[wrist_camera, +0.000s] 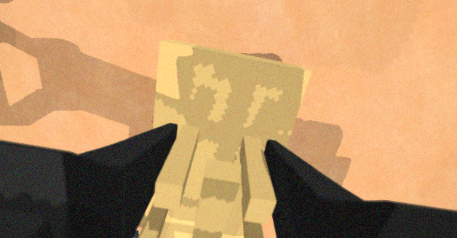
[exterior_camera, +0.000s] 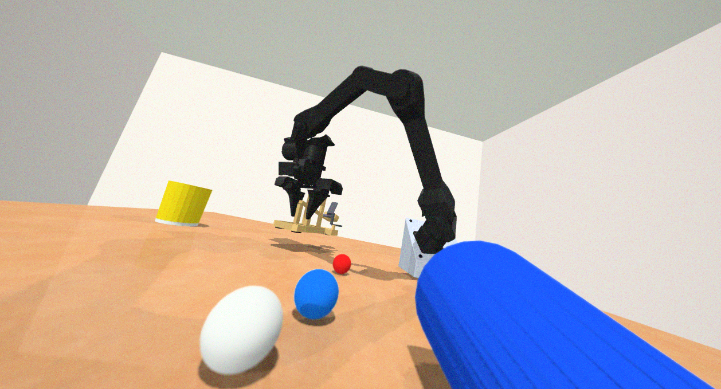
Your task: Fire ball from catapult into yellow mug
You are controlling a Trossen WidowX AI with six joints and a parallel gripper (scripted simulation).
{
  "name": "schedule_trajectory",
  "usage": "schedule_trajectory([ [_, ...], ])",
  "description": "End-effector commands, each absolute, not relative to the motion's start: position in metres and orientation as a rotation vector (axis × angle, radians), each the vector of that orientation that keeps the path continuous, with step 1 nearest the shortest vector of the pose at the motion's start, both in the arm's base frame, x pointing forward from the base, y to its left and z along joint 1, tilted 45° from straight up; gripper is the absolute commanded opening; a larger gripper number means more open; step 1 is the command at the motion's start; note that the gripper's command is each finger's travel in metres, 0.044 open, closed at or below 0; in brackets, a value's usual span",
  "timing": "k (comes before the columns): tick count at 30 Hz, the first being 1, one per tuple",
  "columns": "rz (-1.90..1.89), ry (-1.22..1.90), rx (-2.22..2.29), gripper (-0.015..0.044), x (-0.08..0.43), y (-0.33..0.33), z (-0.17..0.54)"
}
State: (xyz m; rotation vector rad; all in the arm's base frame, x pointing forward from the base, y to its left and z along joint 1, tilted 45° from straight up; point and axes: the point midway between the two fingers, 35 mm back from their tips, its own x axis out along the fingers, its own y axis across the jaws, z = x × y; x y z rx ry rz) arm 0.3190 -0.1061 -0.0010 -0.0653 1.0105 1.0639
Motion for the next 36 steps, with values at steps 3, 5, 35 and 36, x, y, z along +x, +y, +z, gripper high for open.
schedule_trajectory([
  [3,0.942,1.098,0.088,0.0000,0.318,-0.103,0.010],
  [5,0.906,1.129,0.144,0.0000,0.318,-0.102,0.011],
  [35,0.839,1.181,0.241,0.0000,0.328,-0.082,-0.013],
  [36,0.839,1.181,0.241,0.0000,0.328,-0.081,-0.014],
])
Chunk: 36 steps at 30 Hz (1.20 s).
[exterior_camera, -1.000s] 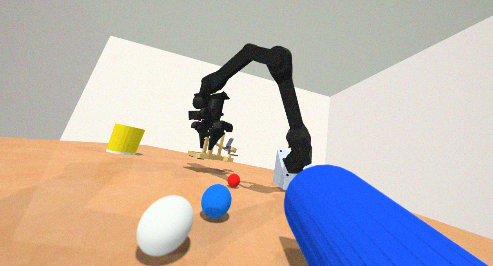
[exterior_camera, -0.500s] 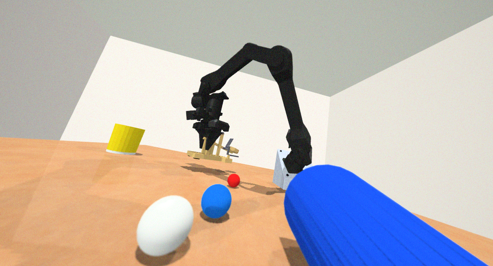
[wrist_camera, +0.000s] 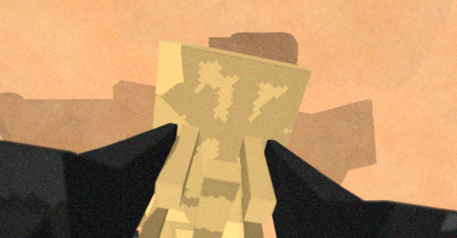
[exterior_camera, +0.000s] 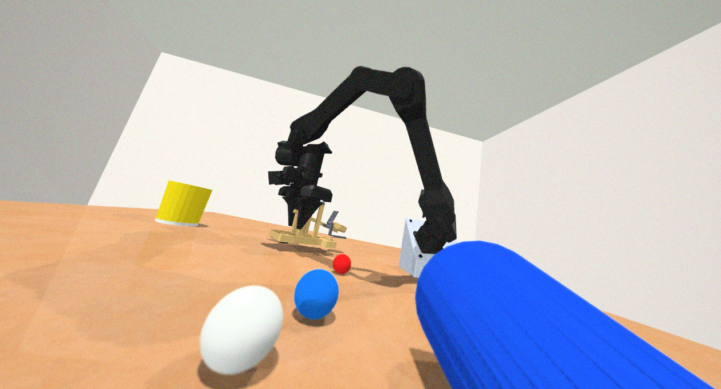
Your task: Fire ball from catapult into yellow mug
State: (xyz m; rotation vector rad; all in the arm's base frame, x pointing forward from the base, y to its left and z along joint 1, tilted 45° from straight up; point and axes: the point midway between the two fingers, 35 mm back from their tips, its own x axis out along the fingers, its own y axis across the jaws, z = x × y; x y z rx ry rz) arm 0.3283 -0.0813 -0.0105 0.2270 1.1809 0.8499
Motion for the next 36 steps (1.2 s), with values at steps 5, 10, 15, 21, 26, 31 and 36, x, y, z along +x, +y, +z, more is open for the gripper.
schedule_trajectory([
  [5,0.840,1.180,0.241,0.0000,0.329,-0.075,-0.020],
  [10,0.851,1.180,0.227,0.0000,0.330,-0.071,-0.021],
  [15,0.851,1.180,0.227,0.0000,0.330,-0.071,-0.021],
  [21,0.851,1.180,0.227,0.0157,0.330,-0.071,-0.021],
  [26,0.851,1.180,0.227,0.0289,0.330,-0.071,-0.021],
  [31,0.849,1.181,0.227,0.0420,0.330,-0.079,-0.014],
  [36,0.849,1.187,0.227,0.0440,0.319,-0.132,0.041],
])
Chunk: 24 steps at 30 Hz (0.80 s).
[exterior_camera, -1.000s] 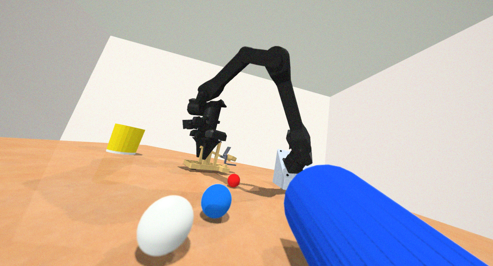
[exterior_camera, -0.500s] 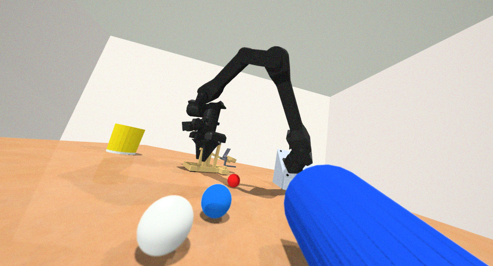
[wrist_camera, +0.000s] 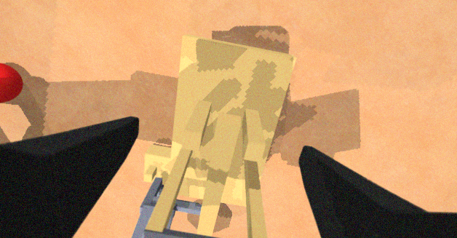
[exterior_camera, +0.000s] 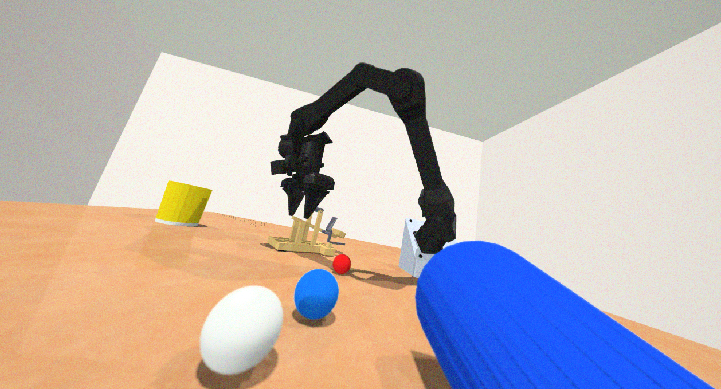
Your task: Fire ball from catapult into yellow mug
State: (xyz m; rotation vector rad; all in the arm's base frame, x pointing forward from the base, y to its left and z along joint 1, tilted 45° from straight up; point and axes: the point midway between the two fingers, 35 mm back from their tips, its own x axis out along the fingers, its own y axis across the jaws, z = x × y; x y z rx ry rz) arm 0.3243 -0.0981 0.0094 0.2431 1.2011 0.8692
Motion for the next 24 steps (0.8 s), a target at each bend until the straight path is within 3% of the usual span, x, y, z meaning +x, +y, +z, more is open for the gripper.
schedule_trajectory([
  [1,0.850,1.187,0.228,0.0440,0.317,-0.137,0.048],
  [24,0.839,1.182,0.240,0.0440,0.323,-0.102,0.010],
])
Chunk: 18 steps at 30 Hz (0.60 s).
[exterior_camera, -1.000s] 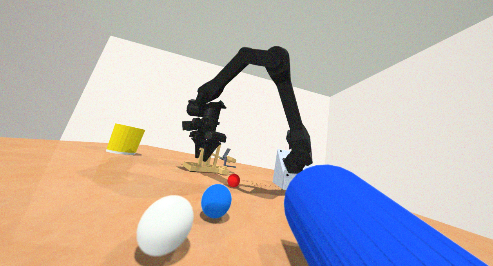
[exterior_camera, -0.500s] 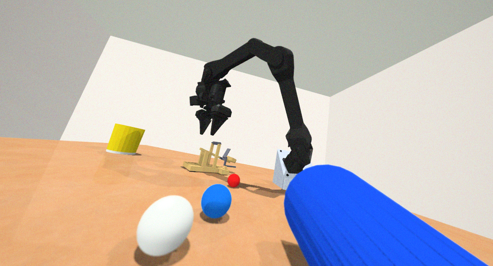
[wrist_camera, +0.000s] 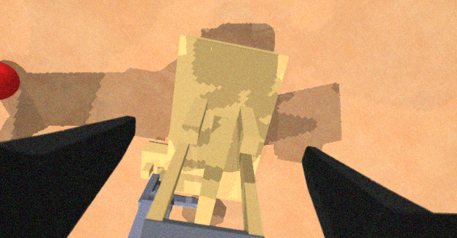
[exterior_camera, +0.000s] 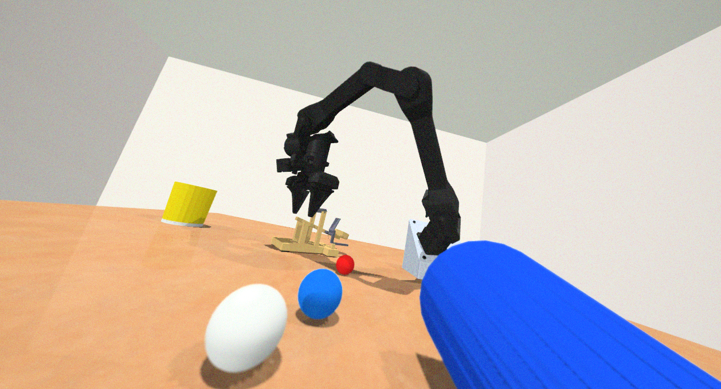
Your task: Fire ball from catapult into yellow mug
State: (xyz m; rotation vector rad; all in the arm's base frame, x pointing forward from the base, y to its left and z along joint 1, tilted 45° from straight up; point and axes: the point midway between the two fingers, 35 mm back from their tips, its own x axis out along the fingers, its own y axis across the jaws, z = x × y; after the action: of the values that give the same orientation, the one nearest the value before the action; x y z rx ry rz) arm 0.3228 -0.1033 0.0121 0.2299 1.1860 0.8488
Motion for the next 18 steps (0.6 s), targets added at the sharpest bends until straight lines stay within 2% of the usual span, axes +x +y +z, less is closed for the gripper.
schedule_trajectory([
  [1,0.839,1.182,0.240,0.0440,0.323,-0.101,0.009],
  [18,0.839,1.181,0.241,0.0440,0.327,-0.082,-0.011],
])
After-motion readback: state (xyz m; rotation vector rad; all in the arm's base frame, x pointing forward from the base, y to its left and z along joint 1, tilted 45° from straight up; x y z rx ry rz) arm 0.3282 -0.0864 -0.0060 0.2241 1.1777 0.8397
